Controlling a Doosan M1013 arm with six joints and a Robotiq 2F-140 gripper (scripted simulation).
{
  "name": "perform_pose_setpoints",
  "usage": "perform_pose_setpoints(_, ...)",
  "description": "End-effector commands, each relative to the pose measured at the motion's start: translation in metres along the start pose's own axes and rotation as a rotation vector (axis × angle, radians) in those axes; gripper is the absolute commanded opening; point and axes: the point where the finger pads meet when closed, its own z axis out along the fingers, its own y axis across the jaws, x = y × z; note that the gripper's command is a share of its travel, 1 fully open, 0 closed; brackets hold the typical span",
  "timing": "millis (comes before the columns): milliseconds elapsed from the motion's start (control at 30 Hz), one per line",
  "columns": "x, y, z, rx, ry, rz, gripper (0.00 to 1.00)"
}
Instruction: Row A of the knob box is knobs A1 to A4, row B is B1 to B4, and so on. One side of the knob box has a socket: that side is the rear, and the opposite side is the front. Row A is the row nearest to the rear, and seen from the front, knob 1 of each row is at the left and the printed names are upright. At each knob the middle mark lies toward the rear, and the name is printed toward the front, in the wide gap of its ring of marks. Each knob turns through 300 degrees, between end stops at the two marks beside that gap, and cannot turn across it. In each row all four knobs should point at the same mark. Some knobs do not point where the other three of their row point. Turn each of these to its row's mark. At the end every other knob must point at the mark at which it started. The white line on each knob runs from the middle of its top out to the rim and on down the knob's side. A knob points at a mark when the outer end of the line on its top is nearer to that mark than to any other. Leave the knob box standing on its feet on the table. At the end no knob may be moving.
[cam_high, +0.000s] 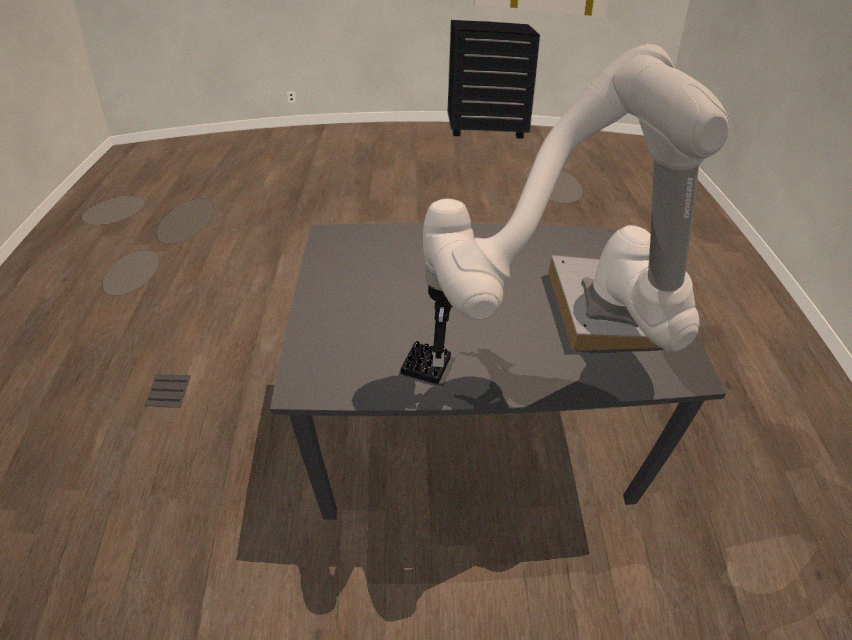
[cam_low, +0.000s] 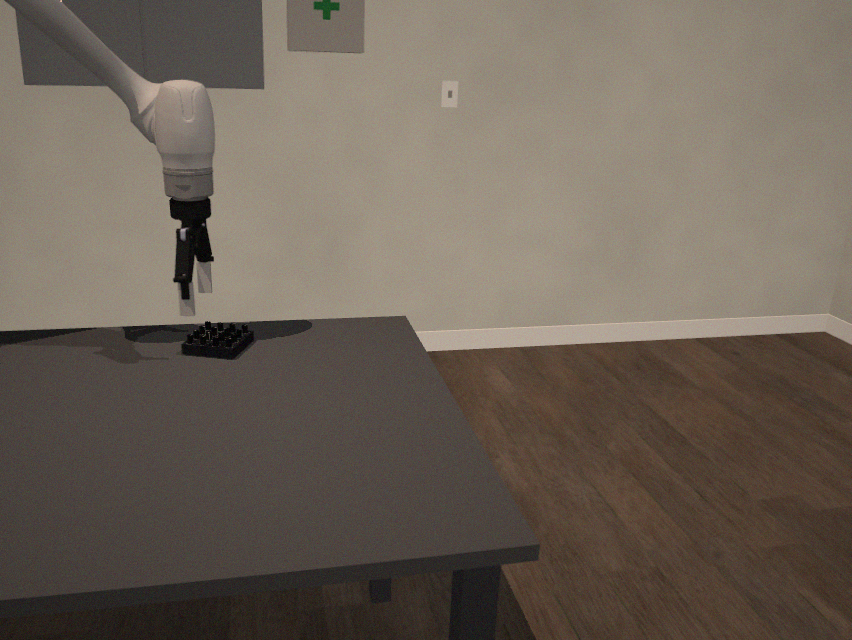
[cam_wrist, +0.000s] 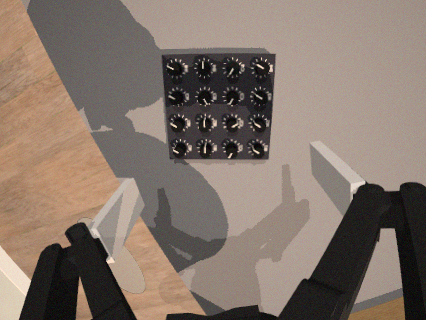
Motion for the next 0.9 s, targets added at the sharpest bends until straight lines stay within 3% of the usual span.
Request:
perform_pose_setpoints(0,-0.003,-0.001,0.0,0.0,0.0,0.0,1.0)
perform_pose_setpoints(467,-0.038,-0.007,0.001,0.0,0.0,0.0,1.0)
perform_pose_setpoints(867,-0.046,-0.008,0.001,0.0,0.0,0.0,1.0)
